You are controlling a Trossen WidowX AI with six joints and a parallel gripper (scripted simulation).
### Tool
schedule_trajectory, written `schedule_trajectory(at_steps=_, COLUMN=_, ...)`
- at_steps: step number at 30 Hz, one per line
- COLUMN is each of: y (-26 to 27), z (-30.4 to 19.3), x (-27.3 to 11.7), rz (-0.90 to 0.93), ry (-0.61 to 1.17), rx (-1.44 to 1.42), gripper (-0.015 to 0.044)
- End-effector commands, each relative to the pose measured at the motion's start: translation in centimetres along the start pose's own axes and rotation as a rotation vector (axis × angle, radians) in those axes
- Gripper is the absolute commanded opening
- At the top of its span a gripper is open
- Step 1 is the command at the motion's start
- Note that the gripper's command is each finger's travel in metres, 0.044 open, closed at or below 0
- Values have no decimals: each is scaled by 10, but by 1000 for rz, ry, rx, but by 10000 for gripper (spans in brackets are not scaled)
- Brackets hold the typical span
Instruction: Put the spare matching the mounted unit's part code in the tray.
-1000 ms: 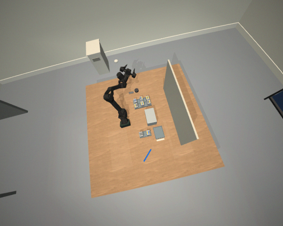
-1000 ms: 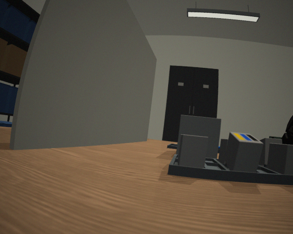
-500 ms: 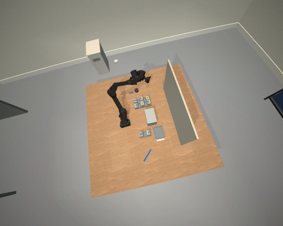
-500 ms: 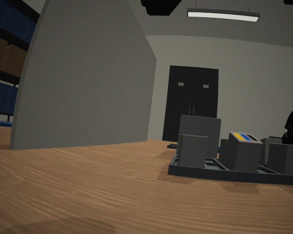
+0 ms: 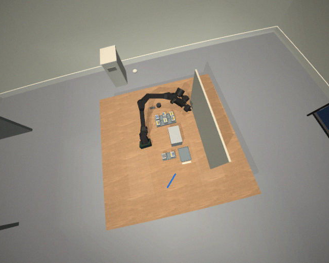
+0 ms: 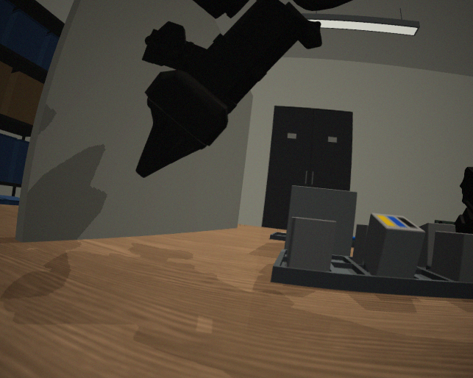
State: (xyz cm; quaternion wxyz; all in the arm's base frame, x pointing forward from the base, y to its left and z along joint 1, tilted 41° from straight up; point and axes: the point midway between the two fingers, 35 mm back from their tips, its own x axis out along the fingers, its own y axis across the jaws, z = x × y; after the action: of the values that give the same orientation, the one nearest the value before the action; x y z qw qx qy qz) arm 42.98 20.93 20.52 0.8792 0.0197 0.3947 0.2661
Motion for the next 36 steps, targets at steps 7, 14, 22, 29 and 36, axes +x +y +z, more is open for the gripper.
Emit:
schedule_trajectory(at_steps=7, y=-132, z=-78, x=-2, rz=16, ry=411, rx=114, gripper=440)
schedule_trajectory(at_steps=14, y=-178, z=-121, x=-24, rz=141, ry=572, rx=257, gripper=440)
schedule_trajectory(at_steps=22, y=-178, z=-121, x=-24, rz=141, ry=572, rx=257, gripper=440)
schedule_trajectory(at_steps=29, y=-178, z=-121, x=-24, rz=141, ry=572, rx=257, gripper=440)
schedule_trajectory(at_steps=36, y=-138, z=-129, x=-60, rz=261, ry=554, rx=10, gripper=440)
